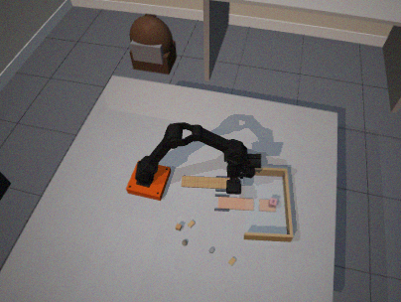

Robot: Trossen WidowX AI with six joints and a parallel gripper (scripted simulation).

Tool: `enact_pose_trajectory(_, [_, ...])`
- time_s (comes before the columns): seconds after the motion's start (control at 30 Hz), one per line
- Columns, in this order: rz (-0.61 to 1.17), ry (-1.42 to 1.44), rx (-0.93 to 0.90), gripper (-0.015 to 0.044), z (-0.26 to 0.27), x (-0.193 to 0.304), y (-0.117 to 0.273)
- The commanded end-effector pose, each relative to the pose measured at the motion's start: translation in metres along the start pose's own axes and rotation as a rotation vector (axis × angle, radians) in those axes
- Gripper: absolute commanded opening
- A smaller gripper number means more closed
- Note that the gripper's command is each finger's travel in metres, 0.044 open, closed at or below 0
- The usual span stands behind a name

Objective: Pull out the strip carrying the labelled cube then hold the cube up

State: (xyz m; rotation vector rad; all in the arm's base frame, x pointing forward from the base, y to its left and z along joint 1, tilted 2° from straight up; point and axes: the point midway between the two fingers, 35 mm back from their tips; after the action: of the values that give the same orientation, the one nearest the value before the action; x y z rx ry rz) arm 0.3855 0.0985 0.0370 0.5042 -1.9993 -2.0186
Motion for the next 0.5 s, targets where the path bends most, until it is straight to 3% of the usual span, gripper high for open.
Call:
enact_pose_trajectory(0.0, [0.001, 0.001, -0.001, 0.0, 0.002, 0.012, 0.011])
enact_pose_trajectory(0.47, [0.006, 0.003, -0.003, 0.0, 0.009, 0.052, 0.037])
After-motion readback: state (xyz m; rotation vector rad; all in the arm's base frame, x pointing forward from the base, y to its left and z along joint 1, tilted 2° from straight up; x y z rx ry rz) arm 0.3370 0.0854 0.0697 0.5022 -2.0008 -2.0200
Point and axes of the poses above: the point midway between the two fingers, 35 mm back from their tips, its own y axis back along the fingers, its own z axis across the jaws, x = y × z, and after that the axes turned 12 degrees about y, right-handed
